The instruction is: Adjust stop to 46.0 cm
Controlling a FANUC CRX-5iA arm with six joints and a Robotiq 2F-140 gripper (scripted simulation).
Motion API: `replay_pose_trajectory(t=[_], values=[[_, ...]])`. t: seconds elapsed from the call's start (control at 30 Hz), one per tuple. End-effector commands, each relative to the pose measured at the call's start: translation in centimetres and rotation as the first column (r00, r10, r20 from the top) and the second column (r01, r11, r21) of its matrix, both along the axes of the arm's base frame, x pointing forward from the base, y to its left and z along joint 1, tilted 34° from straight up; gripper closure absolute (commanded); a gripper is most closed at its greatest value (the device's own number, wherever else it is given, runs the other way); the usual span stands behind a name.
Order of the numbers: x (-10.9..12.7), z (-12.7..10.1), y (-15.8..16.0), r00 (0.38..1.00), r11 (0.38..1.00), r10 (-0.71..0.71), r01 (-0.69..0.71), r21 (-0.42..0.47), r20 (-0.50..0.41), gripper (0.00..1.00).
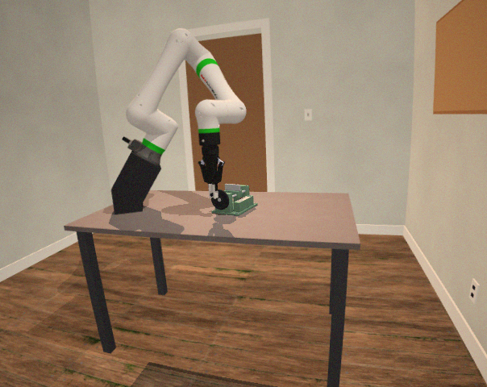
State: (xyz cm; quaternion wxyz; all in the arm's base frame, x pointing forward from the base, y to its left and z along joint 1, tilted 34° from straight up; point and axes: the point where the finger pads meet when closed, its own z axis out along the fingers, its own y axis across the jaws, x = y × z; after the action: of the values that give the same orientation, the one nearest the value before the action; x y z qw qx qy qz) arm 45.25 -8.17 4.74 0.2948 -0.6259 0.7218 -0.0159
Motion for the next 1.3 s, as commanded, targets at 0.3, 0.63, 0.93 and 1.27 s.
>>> replay_pose_trajectory(t=[0.3,0.63,0.93,1.27], values=[[-1.1,-2.0,0.9,1.0,1.0,0.0,0.0,0.0,0.0,0.96],[-0.7,-3.9,1.7,1.0,1.0,0.0,0.0,0.0,0.0,0.96],[-0.2,-4.6,2.0,1.0,1.0,0.0,0.0,0.0,0.0,0.96],[0.8,-5.3,2.3,1.0,1.0,0.0,0.0,0.0,0.0,0.96]])
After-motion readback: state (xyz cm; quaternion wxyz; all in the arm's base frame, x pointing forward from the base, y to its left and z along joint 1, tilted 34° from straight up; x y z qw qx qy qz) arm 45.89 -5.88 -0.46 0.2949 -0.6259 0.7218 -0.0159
